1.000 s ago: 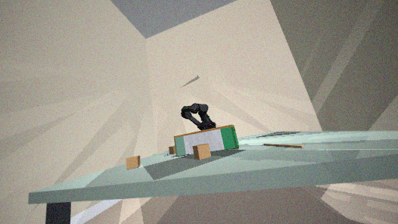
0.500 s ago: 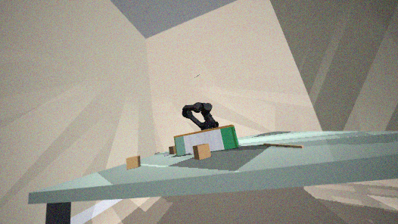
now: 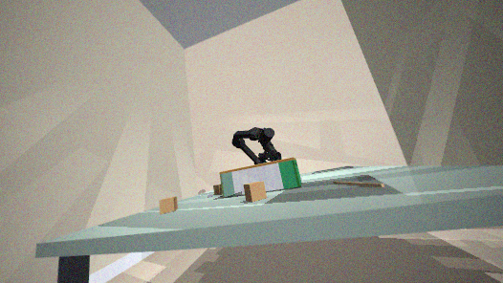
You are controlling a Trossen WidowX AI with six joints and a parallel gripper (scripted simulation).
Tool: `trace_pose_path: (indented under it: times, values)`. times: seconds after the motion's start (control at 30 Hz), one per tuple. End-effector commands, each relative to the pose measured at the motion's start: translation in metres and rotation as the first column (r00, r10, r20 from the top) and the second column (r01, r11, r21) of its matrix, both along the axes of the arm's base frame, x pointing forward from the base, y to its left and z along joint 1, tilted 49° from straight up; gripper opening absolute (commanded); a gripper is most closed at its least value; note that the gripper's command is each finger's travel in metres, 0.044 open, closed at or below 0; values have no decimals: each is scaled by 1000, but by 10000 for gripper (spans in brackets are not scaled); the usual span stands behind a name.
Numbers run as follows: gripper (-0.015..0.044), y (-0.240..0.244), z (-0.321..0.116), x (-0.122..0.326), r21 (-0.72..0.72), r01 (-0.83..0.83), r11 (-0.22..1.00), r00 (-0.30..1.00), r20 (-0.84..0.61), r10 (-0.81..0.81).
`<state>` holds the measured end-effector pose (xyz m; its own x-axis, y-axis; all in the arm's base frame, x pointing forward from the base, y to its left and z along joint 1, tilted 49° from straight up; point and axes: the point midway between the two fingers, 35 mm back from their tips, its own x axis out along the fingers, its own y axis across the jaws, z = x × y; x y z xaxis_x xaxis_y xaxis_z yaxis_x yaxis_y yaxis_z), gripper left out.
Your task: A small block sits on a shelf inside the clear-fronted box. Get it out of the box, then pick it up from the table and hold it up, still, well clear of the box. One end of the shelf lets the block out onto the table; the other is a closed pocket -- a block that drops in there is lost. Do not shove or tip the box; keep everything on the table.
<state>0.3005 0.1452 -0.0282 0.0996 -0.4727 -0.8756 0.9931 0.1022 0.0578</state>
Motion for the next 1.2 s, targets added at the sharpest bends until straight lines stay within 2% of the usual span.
trace_pose_path:
  times: [0.0, 0.3, 0.53, 0.93, 1.0, 1.07, 1.17]
  values:
    - [400, 6, -8, 4, 8, 10, 1000, 1000, 8, -10]
    - [400, 15, -15, 4, 9, 9, 1000, 1000, 8, -9]
    - [400, 57, 25, -6, 8, -2, 1000, 1000, -1, 2]
    - [400, 56, 23, -5, 11, -16, 1000, 1000, 8, 16]
    - [348, 63, 23, -11, 9, -94, 996, 996, -11, 94]
    - [295, 67, 22, -16, -15, -276, 961, 957, -92, 274]
    - [285, 69, 20, -19, -33, -540, 841, 821, -244, 517]
